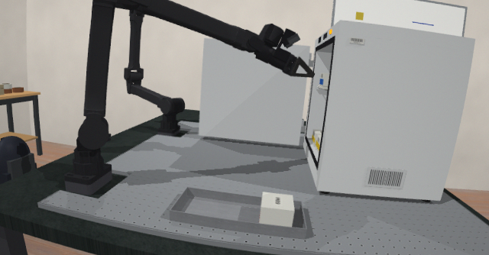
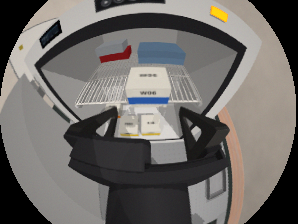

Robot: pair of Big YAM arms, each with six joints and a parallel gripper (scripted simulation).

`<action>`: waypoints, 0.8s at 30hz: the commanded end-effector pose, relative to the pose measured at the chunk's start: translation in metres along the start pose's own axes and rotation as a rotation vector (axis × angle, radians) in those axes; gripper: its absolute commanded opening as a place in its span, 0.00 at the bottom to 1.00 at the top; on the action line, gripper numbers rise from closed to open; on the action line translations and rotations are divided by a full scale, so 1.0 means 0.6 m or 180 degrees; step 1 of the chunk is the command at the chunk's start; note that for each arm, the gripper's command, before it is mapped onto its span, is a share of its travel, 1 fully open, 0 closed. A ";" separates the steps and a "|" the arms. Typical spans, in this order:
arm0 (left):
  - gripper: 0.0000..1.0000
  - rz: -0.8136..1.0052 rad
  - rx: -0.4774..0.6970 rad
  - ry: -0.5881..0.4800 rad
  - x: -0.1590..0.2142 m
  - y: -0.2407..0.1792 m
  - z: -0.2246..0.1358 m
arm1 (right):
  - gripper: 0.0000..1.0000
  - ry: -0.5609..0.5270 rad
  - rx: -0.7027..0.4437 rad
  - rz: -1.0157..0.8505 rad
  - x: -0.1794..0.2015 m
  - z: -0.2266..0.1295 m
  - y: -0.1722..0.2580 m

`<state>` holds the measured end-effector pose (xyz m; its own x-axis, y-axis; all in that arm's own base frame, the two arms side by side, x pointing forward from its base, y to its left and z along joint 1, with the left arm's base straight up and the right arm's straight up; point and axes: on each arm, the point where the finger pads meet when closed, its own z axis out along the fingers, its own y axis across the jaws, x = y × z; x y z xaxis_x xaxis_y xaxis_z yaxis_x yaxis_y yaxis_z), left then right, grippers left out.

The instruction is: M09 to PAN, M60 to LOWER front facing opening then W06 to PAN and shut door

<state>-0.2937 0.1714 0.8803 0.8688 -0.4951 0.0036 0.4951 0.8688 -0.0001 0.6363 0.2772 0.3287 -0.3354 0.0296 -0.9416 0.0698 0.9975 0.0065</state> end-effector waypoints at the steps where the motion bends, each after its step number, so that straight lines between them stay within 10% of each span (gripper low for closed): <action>1: 0.00 -0.0037 0.0001 0.0104 0.028 0.000 0.007 | 1.00 -0.0109 0.0002 0.0051 -0.049 0.016 0.005; 24: 0.00 -0.0037 0.0001 0.0104 0.028 0.000 0.007 | 1.00 -0.0110 0.0007 0.0054 -0.057 0.034 0.003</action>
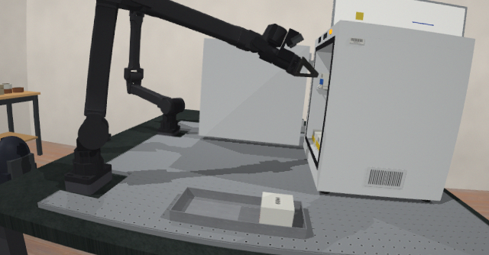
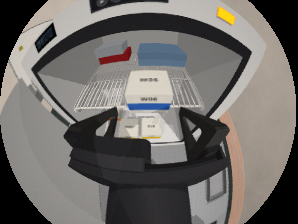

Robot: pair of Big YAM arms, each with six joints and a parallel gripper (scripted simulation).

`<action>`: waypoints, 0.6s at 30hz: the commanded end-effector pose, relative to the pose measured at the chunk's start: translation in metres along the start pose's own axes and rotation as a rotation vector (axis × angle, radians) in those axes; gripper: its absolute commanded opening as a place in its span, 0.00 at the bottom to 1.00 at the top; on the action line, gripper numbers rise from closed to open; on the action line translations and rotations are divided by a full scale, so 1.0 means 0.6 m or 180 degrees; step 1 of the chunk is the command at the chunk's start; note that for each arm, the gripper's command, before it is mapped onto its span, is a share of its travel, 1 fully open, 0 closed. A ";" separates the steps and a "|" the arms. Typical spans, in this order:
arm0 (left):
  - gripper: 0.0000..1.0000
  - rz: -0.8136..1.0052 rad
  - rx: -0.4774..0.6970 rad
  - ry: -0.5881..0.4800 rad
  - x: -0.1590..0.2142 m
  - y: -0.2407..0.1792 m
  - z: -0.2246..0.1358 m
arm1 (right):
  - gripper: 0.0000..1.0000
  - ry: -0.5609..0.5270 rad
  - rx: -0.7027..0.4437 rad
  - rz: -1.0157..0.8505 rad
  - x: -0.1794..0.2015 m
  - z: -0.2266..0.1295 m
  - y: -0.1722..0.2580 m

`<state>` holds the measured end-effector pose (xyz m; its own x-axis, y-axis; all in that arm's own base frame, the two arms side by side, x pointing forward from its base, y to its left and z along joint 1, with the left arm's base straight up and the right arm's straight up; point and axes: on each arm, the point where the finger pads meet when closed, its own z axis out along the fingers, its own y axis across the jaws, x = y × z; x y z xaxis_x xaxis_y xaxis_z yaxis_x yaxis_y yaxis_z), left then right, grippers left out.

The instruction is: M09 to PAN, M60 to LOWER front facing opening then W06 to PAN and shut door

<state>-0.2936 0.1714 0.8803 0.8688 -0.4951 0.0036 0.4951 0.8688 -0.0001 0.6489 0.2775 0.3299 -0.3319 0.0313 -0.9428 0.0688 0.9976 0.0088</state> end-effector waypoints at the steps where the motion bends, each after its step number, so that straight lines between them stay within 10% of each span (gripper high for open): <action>1: 0.00 -0.0037 0.0001 0.0104 0.028 0.000 0.007 | 1.00 -0.0099 0.0012 0.0045 -0.048 0.016 0.001; 18: 0.00 -0.0037 0.0001 0.0104 0.028 0.000 0.007 | 1.00 -0.0100 0.0012 0.0044 -0.053 0.031 0.001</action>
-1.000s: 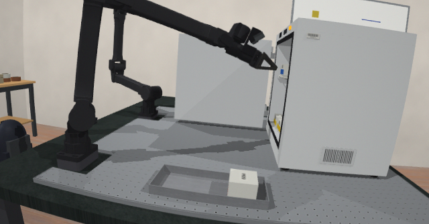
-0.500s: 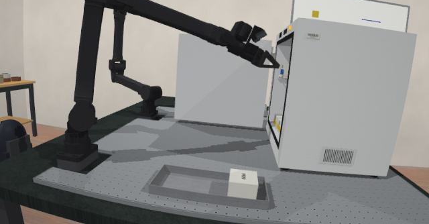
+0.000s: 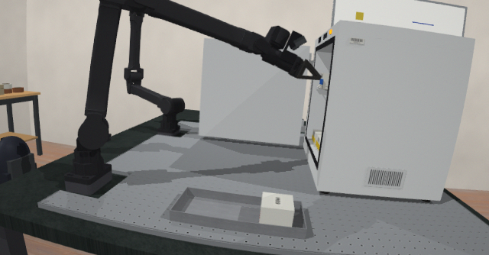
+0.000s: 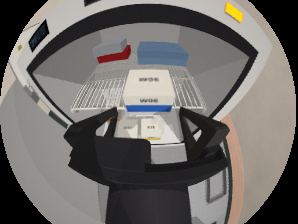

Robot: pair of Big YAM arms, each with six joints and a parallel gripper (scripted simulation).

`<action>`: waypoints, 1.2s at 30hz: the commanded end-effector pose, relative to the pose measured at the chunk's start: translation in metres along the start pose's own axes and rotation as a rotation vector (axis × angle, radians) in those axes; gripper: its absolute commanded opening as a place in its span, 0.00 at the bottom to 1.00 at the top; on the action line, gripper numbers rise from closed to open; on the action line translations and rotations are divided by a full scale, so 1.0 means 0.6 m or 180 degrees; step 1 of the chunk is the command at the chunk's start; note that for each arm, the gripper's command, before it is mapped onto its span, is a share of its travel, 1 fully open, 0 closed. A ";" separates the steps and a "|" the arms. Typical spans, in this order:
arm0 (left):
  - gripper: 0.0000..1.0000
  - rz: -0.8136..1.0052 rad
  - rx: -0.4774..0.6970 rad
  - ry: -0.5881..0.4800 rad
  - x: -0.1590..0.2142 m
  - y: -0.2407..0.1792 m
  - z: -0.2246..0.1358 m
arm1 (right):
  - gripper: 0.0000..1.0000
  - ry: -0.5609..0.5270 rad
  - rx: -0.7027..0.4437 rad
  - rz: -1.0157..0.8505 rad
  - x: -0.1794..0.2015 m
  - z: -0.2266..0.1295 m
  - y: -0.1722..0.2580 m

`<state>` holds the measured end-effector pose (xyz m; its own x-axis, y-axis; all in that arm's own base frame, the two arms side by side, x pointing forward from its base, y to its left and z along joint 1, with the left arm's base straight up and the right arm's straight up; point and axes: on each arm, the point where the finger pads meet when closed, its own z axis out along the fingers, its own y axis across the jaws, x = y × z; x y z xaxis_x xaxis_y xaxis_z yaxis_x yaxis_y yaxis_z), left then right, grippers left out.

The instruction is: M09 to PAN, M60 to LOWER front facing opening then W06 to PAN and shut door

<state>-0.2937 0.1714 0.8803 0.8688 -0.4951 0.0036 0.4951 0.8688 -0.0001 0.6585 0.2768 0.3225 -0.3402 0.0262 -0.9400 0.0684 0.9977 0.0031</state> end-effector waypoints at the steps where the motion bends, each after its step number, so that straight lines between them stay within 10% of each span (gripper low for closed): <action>1: 0.00 -0.0037 0.0001 0.0104 0.028 0.000 0.007 | 1.00 -0.0127 0.0008 0.0061 -0.060 0.012 0.000; 36: 0.00 -0.0037 0.0001 0.0104 0.028 0.000 0.007 | 1.00 -0.0129 0.0006 0.0059 -0.069 0.044 0.000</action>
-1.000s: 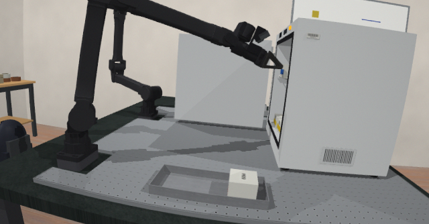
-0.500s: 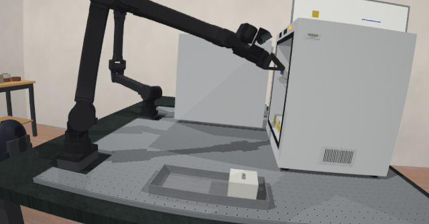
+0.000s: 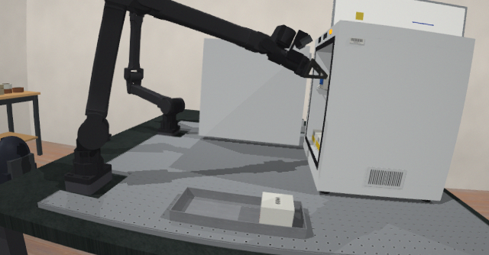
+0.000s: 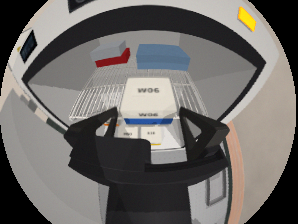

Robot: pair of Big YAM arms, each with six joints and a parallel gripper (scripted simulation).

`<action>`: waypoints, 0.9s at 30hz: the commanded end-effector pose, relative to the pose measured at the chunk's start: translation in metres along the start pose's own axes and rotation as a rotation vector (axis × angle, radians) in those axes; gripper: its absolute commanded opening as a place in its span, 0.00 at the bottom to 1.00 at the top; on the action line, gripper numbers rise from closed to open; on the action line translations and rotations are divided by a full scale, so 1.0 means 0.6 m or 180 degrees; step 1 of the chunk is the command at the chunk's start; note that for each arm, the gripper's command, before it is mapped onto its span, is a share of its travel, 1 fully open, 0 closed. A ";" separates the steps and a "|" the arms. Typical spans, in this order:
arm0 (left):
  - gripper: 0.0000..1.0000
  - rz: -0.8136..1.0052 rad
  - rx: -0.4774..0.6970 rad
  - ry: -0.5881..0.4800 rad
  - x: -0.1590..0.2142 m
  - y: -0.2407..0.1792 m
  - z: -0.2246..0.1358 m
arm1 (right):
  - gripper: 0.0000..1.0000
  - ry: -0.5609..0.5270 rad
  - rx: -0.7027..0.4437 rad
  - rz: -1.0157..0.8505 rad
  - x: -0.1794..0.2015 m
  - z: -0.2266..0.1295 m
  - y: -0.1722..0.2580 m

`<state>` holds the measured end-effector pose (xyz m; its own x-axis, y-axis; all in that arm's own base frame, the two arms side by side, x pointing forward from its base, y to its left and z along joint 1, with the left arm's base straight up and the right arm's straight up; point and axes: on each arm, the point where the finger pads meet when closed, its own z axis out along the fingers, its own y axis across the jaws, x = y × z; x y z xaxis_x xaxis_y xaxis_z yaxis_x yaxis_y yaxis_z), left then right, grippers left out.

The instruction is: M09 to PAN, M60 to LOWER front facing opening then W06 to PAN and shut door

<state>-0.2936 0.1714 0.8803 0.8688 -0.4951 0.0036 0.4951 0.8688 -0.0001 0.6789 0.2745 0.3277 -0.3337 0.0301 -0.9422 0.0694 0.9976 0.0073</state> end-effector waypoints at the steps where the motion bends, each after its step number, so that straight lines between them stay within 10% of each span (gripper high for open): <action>1: 0.00 -0.0037 0.0001 0.0104 0.028 0.000 0.007 | 1.00 -0.0108 0.0009 0.0046 -0.050 0.016 0.001; 24: 0.00 -0.0037 0.0001 0.0104 0.028 0.000 0.007 | 1.00 -0.0109 -0.0014 0.0047 -0.056 0.025 0.011; 25: 0.00 -0.0037 0.0001 0.0104 0.028 0.000 0.007 | 0.77 -0.0109 -0.0014 0.0047 -0.055 0.025 0.011; 27: 0.00 -0.0037 0.0001 0.0104 0.028 0.000 0.007 | 0.77 -0.0091 -0.0010 0.0037 -0.049 0.026 0.010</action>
<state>-0.2936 0.1714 0.8803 0.8688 -0.4951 0.0036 0.4951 0.8688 -0.0001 0.6907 0.2731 0.3293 -0.3340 0.0294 -0.9421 0.0696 0.9976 0.0064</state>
